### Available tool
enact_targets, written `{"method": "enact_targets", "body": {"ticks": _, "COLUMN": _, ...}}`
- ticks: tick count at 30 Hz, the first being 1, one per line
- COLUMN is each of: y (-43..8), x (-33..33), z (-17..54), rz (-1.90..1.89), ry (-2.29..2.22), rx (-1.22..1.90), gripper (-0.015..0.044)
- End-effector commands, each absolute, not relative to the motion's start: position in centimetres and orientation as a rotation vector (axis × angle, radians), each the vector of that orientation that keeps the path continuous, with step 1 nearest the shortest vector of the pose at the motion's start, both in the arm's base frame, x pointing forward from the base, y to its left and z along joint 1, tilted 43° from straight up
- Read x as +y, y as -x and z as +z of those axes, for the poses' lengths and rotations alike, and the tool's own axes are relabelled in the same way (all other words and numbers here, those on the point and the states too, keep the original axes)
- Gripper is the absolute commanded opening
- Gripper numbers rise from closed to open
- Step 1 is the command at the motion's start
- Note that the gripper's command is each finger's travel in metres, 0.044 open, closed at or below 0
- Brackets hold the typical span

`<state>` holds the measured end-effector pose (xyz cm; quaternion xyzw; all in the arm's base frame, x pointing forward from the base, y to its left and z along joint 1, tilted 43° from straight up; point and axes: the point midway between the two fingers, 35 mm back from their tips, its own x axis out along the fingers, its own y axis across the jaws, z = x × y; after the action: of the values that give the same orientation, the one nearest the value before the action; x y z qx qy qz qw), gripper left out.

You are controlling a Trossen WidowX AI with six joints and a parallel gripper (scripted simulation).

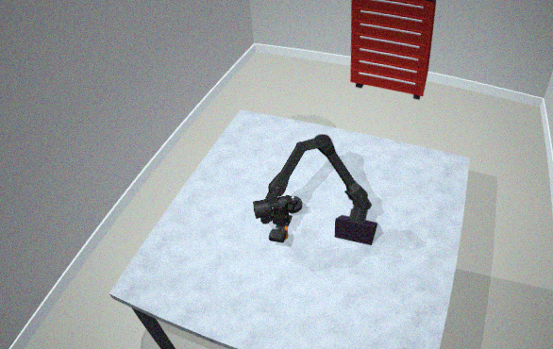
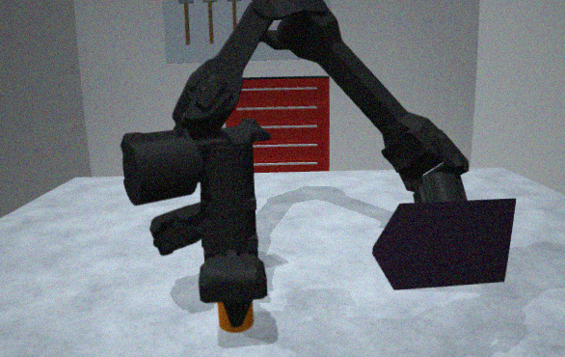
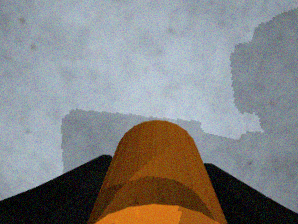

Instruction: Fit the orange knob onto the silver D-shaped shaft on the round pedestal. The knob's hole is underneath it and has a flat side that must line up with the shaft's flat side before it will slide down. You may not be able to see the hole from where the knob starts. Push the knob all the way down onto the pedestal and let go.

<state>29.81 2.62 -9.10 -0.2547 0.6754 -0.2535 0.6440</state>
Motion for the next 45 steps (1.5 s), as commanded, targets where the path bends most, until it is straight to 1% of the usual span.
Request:
{"method": "enact_targets", "body": {"ticks": 1, "y": -29.8, "x": 2.5, "z": -9.2, "rz": -0.577, "ry": 0.588, "rx": 1.539, "gripper": 0.0170}}
{"method": "enact_targets", "body": {"ticks": 3, "y": -29.8, "x": 2.5, "z": -9.2, "rz": -0.577, "ry": 0.588, "rx": 1.539, "gripper": 0.0157}}
{"method": "enact_targets", "body": {"ticks": 9, "y": -30.1, "x": 3.3, "z": -8.5, "rz": -0.575, "ry": 0.586, "rx": 1.539, "gripper": 0.0000}}
{"method": "enact_targets", "body": {"ticks": 45, "y": -31.2, "x": 11.3, "z": -0.6, "rz": -0.570, "ry": 0.583, "rx": 1.541, "gripper": 0.0000}}
